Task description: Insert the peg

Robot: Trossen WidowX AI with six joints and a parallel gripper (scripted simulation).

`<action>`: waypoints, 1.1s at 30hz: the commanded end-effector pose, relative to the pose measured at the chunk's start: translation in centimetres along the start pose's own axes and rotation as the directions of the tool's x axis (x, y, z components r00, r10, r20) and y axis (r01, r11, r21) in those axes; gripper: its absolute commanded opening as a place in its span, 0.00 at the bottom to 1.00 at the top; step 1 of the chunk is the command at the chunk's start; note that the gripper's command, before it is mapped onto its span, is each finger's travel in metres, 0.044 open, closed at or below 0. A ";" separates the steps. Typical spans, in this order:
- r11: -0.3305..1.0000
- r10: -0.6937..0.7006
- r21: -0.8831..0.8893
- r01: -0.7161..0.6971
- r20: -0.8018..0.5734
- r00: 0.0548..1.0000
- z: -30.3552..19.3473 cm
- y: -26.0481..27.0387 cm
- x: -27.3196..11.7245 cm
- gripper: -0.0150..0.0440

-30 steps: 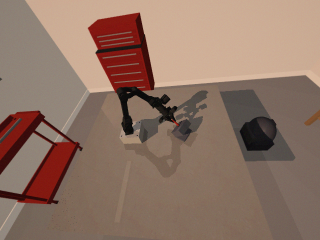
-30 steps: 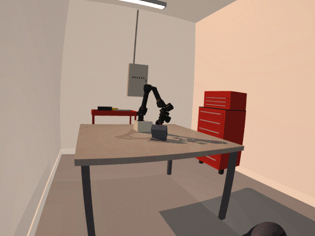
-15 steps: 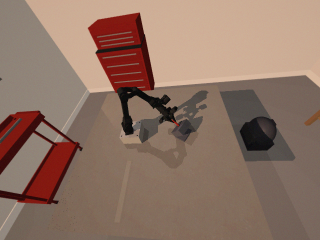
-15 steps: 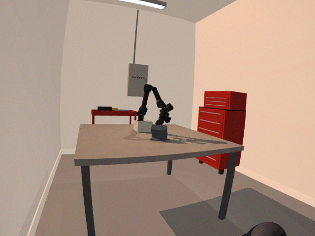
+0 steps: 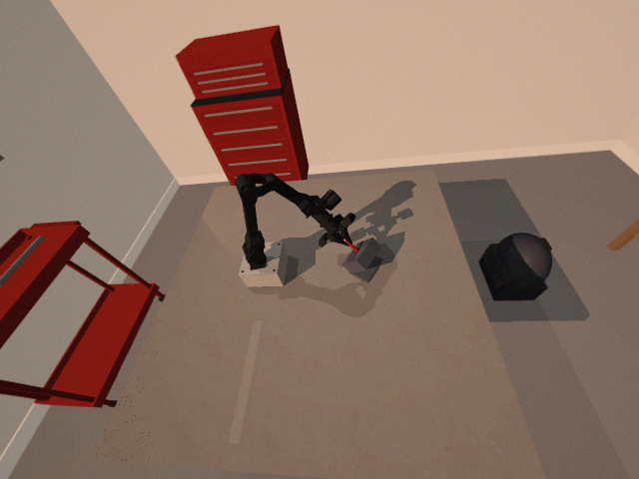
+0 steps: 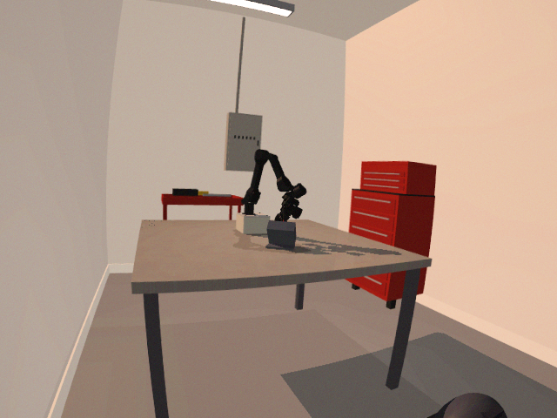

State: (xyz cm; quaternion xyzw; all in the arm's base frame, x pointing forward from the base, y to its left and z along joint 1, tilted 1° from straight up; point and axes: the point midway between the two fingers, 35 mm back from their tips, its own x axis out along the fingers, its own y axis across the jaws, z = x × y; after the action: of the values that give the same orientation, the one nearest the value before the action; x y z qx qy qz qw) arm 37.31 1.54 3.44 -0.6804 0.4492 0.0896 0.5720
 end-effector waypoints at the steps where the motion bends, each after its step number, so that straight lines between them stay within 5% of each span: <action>1: 1.000 0.004 -0.007 -0.004 0.002 1.000 0.1 0.1 0.3 0.25; 33: 1.000 0.003 -0.007 -0.003 0.001 1.000 -0.2 0.0 1.9 0.25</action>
State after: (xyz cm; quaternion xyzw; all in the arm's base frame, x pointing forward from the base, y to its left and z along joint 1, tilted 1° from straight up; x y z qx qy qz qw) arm 38.26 0.68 2.52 -0.6812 0.4477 0.0932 0.5718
